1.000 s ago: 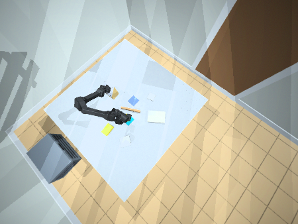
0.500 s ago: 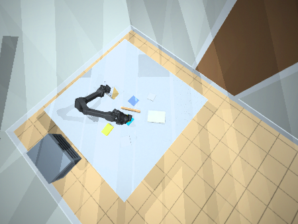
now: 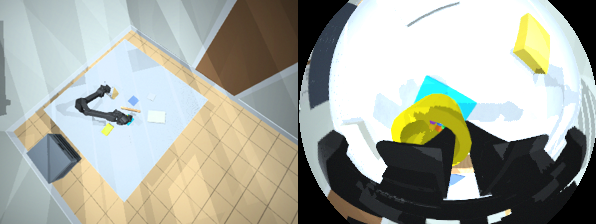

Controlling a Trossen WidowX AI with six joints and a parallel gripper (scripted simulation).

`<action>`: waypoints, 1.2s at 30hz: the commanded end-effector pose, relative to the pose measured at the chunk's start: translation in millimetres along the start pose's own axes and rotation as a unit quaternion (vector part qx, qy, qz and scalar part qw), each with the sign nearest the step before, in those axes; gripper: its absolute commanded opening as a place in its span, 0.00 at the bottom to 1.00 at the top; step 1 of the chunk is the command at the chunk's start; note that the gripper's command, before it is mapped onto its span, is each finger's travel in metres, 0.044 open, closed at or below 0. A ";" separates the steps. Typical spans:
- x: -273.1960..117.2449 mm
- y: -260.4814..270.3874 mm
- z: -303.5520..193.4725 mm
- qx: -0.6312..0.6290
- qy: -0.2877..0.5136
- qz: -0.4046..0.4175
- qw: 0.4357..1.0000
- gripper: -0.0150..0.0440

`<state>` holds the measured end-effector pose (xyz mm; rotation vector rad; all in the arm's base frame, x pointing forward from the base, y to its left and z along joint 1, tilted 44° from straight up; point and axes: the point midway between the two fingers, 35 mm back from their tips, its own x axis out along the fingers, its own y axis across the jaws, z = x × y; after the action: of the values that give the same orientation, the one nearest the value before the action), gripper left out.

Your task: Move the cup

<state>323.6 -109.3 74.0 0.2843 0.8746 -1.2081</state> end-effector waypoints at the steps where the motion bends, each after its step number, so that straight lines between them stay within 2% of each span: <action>1: 6.1 -0.3 -2.4 -0.005 0.003 -0.002 1.000 0.25; 15: 3.0 -0.5 -0.3 0.000 0.000 -0.001 1.000 0.25; 21: 3.0 -0.5 -0.3 0.000 0.000 -0.001 1.000 0.50; 36: -8.1 0.5 -0.4 -0.001 0.002 -0.001 1.000 0.50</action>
<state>322.6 -106.6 74.8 0.2776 0.8849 -1.2078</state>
